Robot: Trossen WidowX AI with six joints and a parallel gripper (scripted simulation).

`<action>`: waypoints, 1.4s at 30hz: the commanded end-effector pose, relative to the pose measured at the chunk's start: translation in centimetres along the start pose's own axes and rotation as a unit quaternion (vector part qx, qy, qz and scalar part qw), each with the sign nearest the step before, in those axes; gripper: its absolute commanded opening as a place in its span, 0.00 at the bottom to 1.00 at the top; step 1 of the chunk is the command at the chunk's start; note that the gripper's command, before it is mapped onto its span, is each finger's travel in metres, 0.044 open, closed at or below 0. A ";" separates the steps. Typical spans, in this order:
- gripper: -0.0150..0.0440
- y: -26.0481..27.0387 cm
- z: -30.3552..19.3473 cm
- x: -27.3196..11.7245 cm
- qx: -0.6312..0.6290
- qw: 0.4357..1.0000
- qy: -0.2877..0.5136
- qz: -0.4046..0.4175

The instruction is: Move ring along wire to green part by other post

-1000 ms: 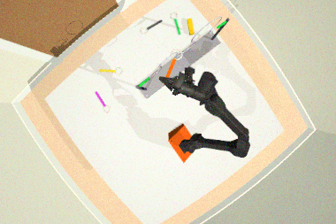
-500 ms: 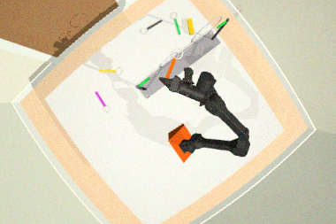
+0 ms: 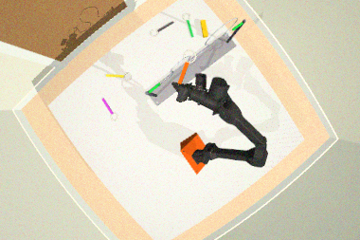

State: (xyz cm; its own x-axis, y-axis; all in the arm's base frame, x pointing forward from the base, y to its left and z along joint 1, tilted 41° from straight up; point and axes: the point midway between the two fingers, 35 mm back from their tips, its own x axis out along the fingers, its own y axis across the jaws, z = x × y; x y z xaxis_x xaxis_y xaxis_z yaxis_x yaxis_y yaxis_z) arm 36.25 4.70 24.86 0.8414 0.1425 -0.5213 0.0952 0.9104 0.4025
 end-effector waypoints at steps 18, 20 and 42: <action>0.00 -2.4 0.5 0.0 -0.182 0.978 -0.024 -0.103; 0.00 -2.6 0.6 0.0 -0.199 0.973 -0.027 -0.113; 0.00 -4.7 2.0 -0.5 -0.374 0.901 -0.049 -0.213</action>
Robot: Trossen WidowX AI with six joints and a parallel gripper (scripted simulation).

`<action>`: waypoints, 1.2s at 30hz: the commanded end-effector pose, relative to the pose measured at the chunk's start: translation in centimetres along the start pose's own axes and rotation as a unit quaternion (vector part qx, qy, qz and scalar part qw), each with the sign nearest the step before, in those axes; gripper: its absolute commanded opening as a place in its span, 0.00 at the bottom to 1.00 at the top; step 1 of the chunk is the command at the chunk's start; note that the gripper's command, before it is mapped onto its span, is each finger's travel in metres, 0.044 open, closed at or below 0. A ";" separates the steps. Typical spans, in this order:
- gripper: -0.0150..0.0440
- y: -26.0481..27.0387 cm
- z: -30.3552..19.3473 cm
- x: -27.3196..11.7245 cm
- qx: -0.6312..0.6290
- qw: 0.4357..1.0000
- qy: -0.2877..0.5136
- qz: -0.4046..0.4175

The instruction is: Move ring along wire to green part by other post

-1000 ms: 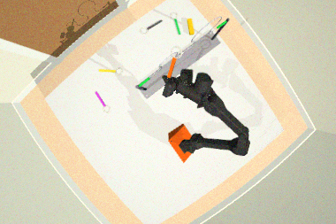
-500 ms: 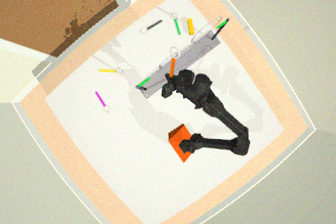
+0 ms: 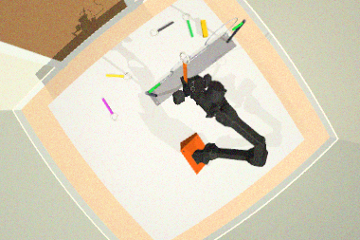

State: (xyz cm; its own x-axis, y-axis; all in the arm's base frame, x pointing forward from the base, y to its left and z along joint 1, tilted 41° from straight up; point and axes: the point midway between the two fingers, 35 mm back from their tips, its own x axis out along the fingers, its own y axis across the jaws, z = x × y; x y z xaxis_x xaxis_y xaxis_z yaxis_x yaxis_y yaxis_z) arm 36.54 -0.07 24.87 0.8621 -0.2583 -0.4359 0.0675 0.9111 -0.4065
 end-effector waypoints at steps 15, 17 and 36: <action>0.00 -2.0 0.0 0.2 -0.155 0.984 -0.017 -0.088; 0.00 -2.3 0.1 0.1 -0.173 0.980 -0.019 -0.097; 0.00 -4.3 1.1 -0.2 -0.332 0.924 -0.040 -0.187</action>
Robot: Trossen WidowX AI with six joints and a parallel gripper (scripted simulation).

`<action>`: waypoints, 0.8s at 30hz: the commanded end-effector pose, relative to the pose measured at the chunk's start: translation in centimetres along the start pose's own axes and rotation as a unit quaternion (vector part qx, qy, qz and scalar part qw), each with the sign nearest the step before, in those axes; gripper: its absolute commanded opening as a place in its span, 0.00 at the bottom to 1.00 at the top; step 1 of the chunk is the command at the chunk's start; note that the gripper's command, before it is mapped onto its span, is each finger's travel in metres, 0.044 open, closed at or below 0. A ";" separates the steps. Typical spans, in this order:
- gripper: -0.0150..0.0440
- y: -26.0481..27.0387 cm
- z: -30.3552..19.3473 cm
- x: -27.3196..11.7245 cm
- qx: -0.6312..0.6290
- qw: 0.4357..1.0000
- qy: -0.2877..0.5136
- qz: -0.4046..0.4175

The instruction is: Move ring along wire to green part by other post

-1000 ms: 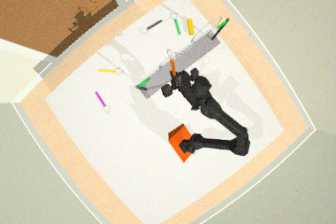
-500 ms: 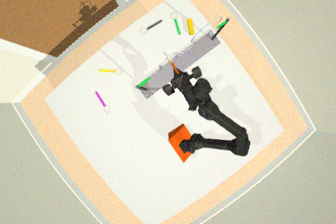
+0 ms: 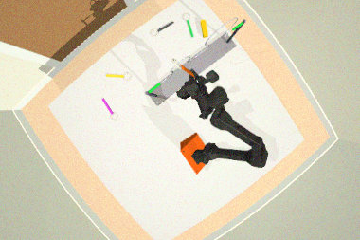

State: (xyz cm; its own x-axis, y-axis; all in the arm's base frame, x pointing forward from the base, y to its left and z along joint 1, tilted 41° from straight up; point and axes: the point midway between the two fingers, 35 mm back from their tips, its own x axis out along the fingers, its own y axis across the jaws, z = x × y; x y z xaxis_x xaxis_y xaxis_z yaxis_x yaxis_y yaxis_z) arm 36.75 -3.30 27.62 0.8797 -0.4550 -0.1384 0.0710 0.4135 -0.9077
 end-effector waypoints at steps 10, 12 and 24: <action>0.00 -1.2 -0.1 0.1 -0.108 0.992 -0.010 -0.058; 0.00 -1.4 -0.1 0.1 -0.123 0.990 -0.012 -0.066; 0.00 -2.4 0.2 0.1 -0.193 0.975 -0.021 -0.106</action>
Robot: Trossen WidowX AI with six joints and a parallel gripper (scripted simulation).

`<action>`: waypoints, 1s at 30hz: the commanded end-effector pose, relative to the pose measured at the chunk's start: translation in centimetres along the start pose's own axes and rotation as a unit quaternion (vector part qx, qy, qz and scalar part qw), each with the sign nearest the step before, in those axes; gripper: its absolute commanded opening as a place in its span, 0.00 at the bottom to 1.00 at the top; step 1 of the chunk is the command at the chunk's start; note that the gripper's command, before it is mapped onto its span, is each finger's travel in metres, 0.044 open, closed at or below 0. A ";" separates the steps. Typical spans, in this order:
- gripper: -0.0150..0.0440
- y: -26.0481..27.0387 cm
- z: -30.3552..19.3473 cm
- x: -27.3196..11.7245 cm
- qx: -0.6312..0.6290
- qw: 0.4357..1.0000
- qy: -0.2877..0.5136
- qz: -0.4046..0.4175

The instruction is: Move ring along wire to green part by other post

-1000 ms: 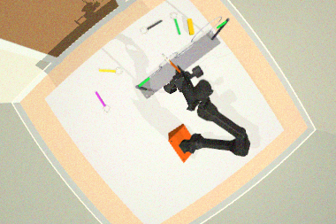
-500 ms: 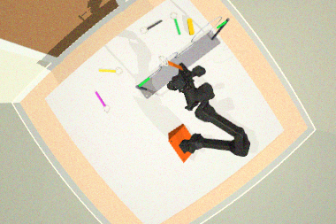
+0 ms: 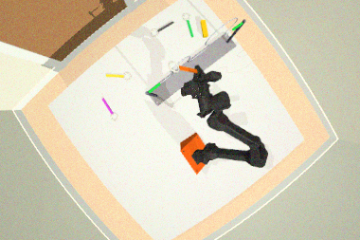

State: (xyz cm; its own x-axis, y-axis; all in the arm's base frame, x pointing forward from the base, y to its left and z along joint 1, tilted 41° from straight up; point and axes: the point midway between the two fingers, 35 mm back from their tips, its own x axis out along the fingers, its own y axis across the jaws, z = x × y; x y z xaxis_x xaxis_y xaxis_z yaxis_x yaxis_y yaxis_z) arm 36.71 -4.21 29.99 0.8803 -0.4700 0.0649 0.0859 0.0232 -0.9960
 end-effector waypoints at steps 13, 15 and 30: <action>0.00 -0.9 0.1 0.1 -0.095 0.994 -0.015 -0.049; 0.00 -1.0 0.2 0.1 -0.106 0.993 -0.017 -0.055; 0.00 -2.3 0.5 0.0 -0.200 0.973 -0.030 -0.108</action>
State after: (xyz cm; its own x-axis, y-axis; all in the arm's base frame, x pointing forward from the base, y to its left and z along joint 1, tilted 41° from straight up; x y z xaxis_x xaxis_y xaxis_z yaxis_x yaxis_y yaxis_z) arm 36.76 -3.94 32.44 0.8841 -0.3913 0.2555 0.0983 -0.3787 -0.9203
